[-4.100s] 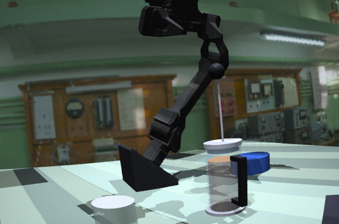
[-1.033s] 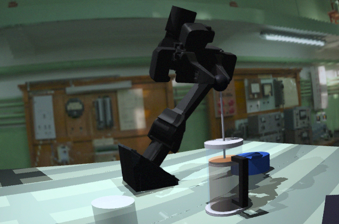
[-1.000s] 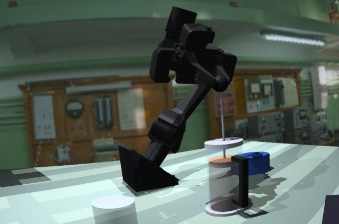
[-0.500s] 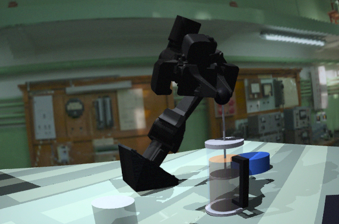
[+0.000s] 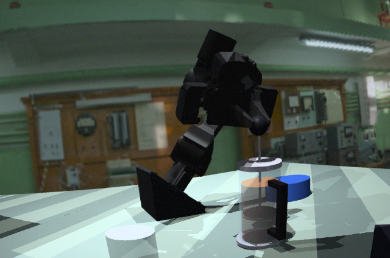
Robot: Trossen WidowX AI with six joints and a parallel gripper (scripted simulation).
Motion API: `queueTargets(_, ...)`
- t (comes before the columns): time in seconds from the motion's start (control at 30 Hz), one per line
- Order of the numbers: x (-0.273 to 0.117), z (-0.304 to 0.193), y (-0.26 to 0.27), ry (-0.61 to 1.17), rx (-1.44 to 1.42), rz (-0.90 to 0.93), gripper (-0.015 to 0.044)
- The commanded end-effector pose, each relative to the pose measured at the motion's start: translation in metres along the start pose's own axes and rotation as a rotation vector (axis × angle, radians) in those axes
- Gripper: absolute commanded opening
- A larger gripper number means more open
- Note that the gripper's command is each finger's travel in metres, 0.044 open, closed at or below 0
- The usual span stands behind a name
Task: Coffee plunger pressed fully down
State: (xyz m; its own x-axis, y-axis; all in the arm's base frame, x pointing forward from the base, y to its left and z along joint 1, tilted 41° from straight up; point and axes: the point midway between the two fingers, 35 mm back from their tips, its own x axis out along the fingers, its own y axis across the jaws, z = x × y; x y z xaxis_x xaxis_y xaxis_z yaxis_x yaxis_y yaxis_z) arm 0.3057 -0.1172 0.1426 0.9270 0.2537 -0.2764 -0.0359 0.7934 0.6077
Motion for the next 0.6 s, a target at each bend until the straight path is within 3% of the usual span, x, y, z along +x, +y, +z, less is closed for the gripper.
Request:
queueTargets(0.0,0.008,-0.022,0.0,0.039,0.04,0.007,0.0118)
queueTargets(0.57,0.018,-0.022,0.0,0.035,0.041,0.01,0.0118)
